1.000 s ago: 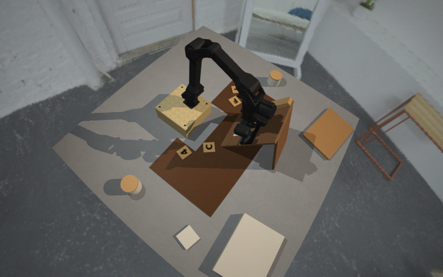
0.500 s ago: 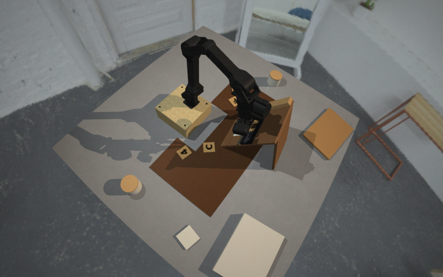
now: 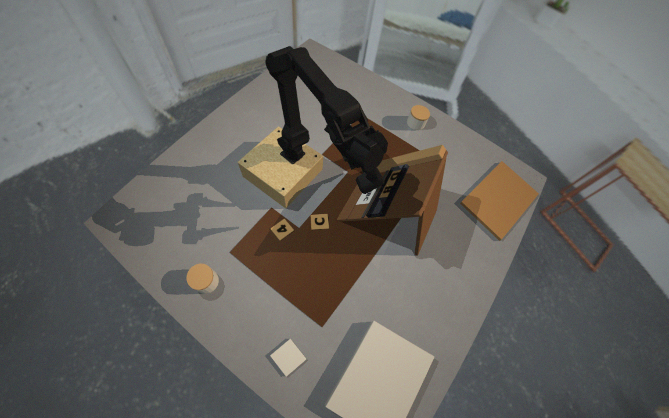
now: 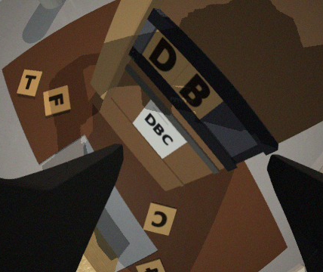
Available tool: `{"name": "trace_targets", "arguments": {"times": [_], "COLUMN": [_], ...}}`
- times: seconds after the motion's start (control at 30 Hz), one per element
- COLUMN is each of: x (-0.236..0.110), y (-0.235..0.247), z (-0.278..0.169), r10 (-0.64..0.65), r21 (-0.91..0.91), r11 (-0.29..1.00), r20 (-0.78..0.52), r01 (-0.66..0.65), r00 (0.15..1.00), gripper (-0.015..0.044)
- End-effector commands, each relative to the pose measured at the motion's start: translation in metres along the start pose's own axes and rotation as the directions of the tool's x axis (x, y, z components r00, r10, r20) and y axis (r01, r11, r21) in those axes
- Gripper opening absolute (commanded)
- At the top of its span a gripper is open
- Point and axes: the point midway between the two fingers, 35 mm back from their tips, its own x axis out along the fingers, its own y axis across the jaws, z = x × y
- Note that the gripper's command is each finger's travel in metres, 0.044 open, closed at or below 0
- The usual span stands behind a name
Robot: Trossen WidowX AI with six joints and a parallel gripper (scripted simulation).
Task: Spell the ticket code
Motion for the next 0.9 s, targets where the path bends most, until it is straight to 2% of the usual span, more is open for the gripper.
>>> {"name": "trace_targets", "arguments": {"times": [0.0,0.13,0.87], "x": [-0.0653,-0.0739,-0.074], "y": [0.025,0.029,0.0291], "z": [0.006,0.0079,0.0079], "r10": [-0.081,-0.1,-0.1], "r21": [-0.59,-0.689,-0.69], "r11": [0.773,0.662,0.661], "r20": [0.273,0.309,0.309], "r01": [0.234,0.294,0.295], "r00": [0.958,0.946,0.946], "gripper": [0.044,0.044,0.044]}}
